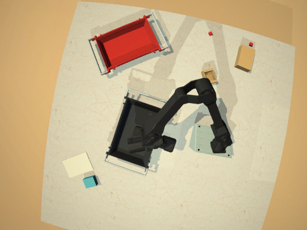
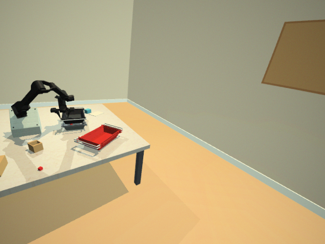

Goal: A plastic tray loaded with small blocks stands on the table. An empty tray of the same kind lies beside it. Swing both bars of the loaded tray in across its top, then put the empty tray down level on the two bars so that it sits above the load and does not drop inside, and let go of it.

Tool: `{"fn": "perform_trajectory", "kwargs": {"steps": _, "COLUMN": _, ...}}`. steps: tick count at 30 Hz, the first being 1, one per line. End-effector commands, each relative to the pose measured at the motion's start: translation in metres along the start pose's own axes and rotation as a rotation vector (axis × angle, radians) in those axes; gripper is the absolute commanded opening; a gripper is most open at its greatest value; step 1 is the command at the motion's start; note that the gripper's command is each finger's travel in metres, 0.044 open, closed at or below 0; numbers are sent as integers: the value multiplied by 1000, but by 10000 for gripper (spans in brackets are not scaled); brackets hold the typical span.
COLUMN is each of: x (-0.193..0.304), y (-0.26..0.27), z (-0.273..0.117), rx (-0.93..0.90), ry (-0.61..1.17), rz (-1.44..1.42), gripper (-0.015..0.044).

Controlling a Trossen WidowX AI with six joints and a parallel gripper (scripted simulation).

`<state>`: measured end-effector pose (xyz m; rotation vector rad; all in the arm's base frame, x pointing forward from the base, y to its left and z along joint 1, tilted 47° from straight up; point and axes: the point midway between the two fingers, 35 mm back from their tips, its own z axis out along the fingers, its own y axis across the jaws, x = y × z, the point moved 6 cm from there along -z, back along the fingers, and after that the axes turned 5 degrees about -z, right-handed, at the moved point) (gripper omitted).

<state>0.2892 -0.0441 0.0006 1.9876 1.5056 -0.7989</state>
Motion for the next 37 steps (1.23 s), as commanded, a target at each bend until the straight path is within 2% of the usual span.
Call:
{"fn": "perform_trajectory", "kwargs": {"steps": 1, "x": 1, "y": -1, "z": 1, "rx": 5, "ry": -3, "rz": -7, "gripper": 352}}
{"fn": "perform_trajectory", "kwargs": {"steps": 7, "x": 1, "y": -1, "z": 1, "rx": 5, "ry": -3, "rz": -7, "gripper": 440}}
{"fn": "perform_trajectory", "kwargs": {"steps": 16, "x": 1, "y": 1, "z": -7, "rx": 0, "ry": 2, "rz": -1, "gripper": 440}}
{"fn": "perform_trajectory", "kwargs": {"steps": 30, "x": 2, "y": 2, "z": -105, "rx": 6, "ry": 3, "rz": -7, "gripper": 440}}
{"fn": "perform_trajectory", "kwargs": {"steps": 37, "x": 3, "y": -6, "z": -109, "rx": 4, "ry": 1, "rz": -11, "gripper": 440}}
